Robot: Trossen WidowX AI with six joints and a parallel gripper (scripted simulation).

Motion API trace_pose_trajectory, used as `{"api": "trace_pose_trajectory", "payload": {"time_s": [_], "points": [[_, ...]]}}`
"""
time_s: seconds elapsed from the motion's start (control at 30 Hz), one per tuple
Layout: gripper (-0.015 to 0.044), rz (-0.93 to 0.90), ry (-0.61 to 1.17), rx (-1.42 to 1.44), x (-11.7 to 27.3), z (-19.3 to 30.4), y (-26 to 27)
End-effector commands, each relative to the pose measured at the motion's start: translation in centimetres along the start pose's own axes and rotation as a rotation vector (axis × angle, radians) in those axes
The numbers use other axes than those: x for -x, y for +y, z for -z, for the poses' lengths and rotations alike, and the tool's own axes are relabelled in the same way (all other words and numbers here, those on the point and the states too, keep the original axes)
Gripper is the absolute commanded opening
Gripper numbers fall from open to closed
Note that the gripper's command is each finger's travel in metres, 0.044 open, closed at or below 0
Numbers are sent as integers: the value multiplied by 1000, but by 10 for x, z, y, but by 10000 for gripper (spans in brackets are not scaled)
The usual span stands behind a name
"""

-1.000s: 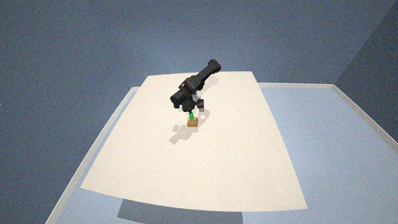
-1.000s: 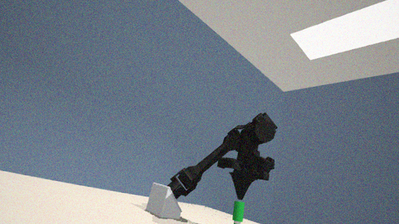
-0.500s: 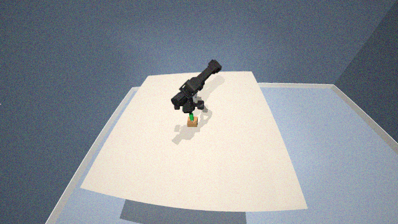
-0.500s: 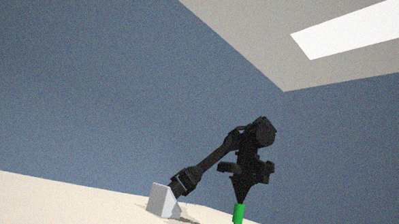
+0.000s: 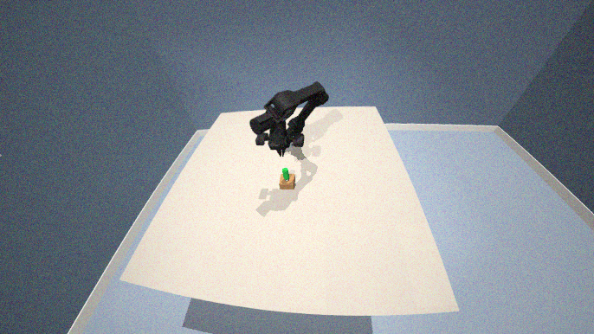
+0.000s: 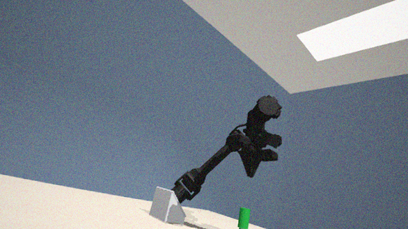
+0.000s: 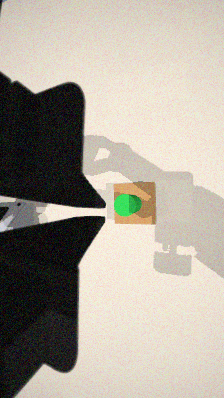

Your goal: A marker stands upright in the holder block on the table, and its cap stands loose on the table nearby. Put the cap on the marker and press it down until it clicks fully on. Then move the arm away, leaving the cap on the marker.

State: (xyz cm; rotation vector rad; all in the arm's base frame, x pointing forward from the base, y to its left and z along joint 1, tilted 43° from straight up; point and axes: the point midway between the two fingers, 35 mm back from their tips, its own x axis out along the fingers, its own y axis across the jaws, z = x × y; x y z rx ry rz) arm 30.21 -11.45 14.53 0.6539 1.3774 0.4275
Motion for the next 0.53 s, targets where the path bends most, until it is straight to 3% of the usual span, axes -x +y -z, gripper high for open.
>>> {"api": "trace_pose_trajectory", "payload": {"time_s": [0.0,0.4,0.5], "points": [[105,3,3,5,3,0,0],[420,3,3,5,3,0,0],[440,3,3,5,3,0,0]]}}
